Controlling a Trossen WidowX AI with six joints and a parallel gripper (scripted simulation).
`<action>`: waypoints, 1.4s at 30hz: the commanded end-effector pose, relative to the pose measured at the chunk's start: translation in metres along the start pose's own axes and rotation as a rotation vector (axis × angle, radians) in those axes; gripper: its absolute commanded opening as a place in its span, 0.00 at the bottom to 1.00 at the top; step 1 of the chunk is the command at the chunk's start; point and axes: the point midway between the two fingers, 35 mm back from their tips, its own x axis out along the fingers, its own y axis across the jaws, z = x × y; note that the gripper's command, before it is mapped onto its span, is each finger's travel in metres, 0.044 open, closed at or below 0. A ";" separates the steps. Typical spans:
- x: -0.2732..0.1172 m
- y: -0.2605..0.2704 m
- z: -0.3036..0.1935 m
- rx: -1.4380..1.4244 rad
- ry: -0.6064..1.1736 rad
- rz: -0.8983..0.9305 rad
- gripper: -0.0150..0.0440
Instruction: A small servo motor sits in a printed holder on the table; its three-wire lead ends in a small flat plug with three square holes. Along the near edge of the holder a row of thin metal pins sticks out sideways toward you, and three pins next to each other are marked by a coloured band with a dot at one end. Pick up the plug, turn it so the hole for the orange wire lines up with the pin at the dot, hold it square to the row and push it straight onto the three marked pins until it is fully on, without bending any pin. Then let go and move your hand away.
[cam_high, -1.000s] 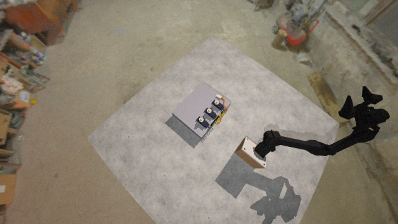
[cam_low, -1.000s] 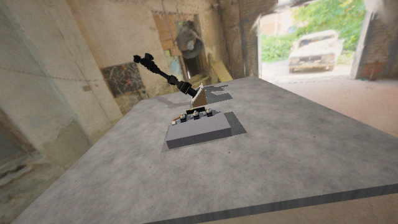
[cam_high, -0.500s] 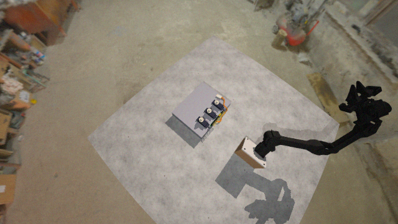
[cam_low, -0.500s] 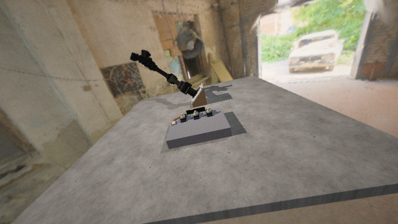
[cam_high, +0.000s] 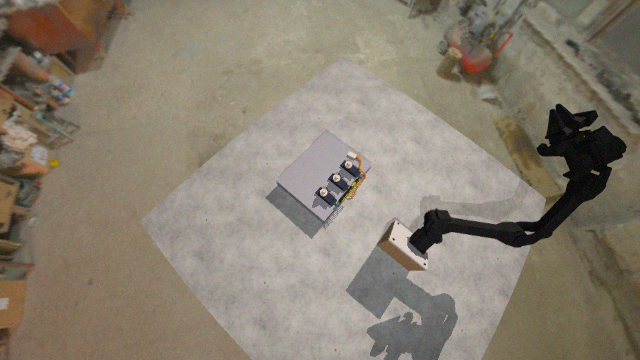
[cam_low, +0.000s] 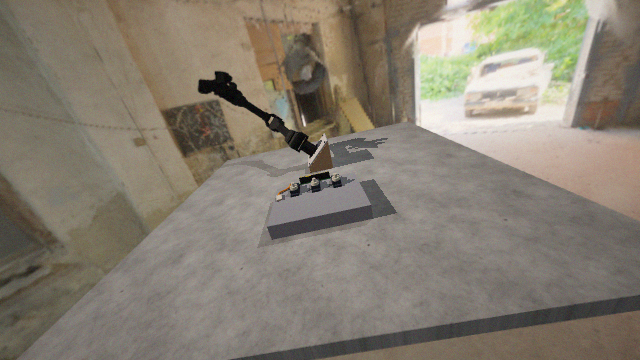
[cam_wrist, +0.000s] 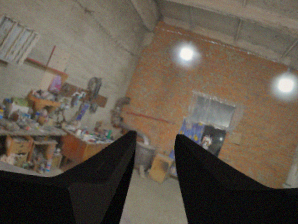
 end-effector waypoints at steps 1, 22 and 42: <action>0.027 0.008 -0.004 0.057 0.027 0.014 0.45; 0.102 0.041 -0.028 0.234 0.116 0.044 0.45; 0.184 0.098 -0.079 0.482 0.221 0.026 0.45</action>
